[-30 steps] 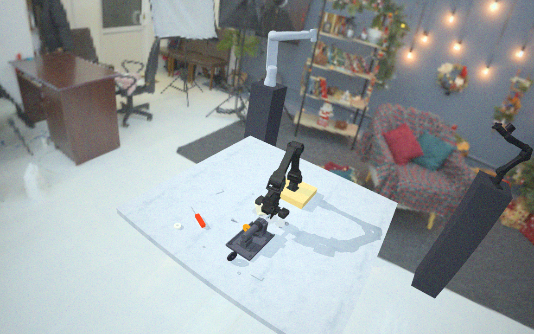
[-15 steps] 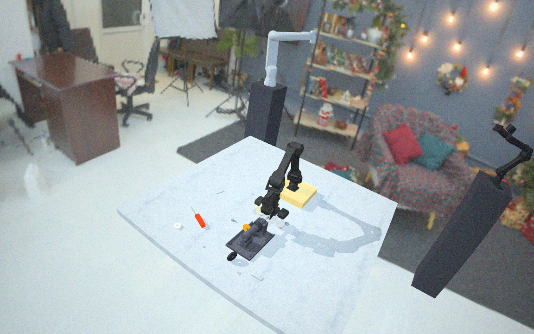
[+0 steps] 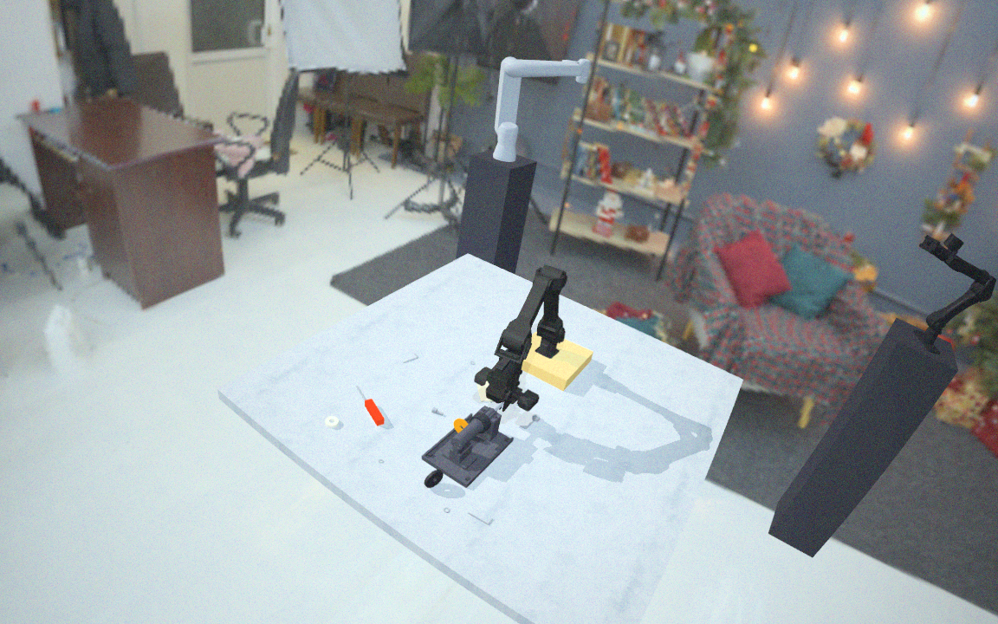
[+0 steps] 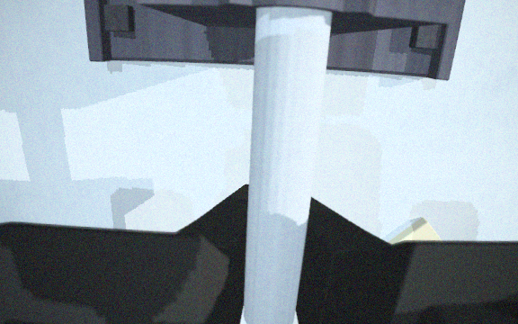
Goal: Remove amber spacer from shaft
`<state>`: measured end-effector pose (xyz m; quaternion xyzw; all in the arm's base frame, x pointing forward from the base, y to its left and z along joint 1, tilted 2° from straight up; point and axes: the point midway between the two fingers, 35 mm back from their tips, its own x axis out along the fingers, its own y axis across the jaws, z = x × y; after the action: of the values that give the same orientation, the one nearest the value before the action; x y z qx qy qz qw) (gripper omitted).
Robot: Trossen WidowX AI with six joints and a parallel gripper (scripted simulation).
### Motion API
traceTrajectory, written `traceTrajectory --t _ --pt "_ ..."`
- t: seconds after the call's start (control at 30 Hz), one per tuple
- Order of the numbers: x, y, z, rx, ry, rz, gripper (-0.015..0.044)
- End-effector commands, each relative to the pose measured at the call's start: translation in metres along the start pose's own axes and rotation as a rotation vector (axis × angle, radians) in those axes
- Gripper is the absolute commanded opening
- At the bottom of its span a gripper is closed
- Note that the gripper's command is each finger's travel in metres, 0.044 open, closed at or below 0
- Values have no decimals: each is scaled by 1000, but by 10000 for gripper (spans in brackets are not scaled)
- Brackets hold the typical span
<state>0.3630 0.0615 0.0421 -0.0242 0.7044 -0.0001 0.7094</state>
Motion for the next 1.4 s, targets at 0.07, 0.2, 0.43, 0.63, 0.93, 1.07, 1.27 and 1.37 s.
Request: traceTrajectory --t 0.07,0.2,0.43,0.63,0.93,1.07,1.27,1.37 --pt "-1 0 5 -1 -8 -1 0" --pt "-1 0 7 -1 -8 -1 0" --pt "-1 0 9 -1 -8 -1 0" --pt "-1 0 12 -1 -8 -1 0" --pt "-1 0 15 -1 -9 -1 0" --pt "-1 0 17 -1 -9 -1 0" --pt "-1 0 19 -1 -9 -1 0" --pt "-1 0 20 -1 -9 -1 0"
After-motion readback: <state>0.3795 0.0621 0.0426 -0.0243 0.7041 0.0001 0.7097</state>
